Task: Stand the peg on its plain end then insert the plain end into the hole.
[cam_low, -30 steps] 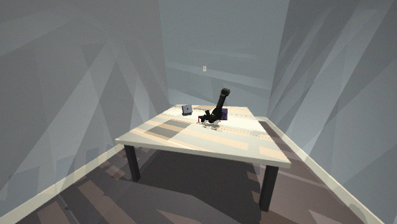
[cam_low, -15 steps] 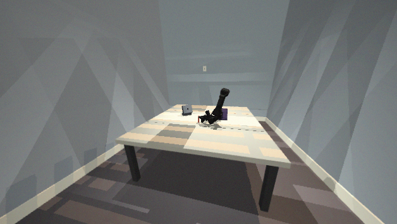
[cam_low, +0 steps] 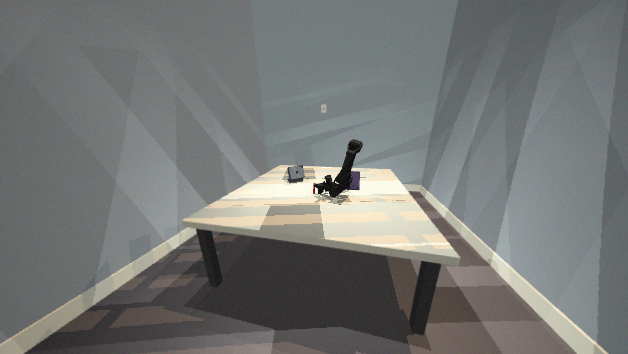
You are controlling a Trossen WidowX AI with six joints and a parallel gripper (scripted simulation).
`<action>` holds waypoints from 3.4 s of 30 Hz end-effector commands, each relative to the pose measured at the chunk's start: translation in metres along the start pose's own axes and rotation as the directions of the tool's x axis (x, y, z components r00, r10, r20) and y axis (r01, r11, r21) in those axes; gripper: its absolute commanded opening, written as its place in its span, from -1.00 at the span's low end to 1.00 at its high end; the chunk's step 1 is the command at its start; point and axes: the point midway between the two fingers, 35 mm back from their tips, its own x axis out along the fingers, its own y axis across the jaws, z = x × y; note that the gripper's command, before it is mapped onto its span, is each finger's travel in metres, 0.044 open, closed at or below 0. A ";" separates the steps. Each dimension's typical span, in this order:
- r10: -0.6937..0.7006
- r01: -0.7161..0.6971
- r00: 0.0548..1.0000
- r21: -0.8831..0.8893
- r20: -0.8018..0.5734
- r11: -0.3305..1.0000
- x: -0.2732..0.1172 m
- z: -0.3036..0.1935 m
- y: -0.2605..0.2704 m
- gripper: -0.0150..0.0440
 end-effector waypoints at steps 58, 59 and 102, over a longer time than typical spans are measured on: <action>0.004 -0.006 0.997 0.019 0.078 1.000 0.004 -0.006 0.012 -0.32; 0.004 -0.006 0.997 0.020 0.079 1.000 0.004 -0.006 0.012 -0.32; 0.006 -0.008 0.996 0.031 0.091 0.999 0.003 -0.005 0.013 0.66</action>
